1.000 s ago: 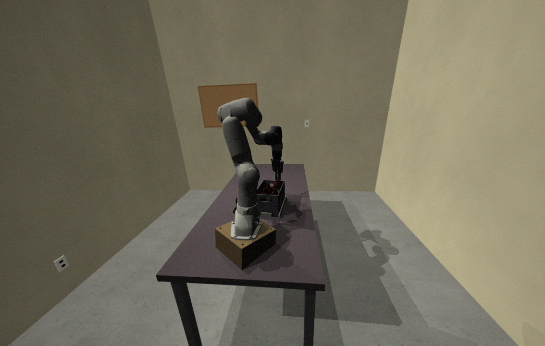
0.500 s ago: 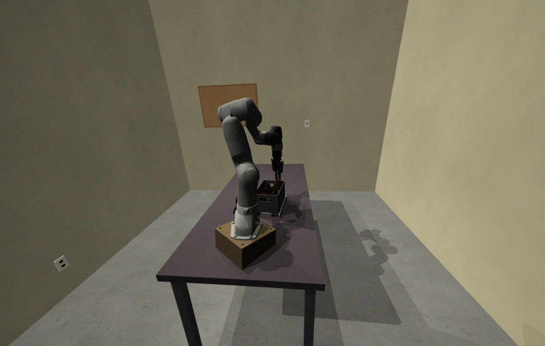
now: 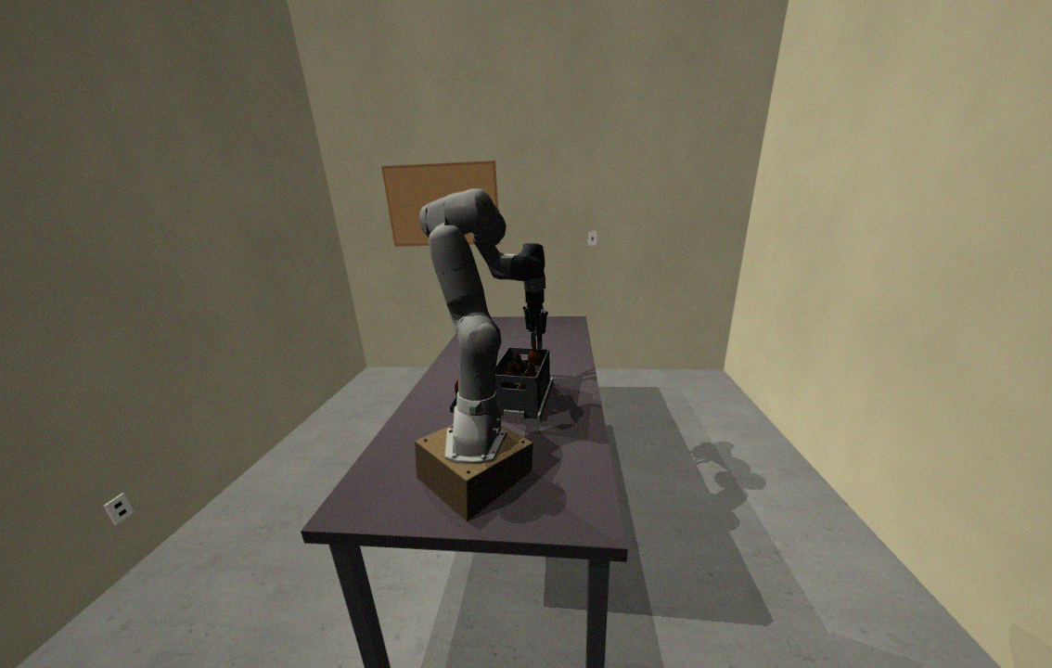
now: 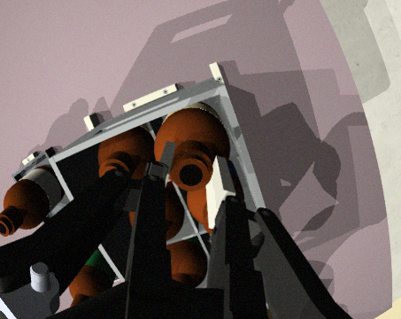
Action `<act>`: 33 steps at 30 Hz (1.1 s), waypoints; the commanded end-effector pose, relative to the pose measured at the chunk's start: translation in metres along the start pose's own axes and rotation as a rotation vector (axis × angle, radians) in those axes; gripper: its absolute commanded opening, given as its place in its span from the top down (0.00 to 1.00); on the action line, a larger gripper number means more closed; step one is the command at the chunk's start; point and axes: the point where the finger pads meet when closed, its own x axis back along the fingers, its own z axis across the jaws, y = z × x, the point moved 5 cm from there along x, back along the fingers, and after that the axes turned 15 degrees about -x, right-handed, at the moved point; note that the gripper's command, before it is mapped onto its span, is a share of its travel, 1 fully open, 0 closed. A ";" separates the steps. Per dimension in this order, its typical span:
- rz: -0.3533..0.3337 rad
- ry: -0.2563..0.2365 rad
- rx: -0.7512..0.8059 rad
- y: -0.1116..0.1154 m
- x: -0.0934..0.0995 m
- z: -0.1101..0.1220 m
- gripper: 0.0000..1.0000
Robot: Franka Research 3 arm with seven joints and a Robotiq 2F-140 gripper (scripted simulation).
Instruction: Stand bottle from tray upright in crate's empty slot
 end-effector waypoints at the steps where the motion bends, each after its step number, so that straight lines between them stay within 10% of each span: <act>1: 0.005 -0.001 -0.004 -0.001 0.000 0.000 1.00; 33: 0.005 -0.001 -0.004 -0.001 -0.012 0.000 1.00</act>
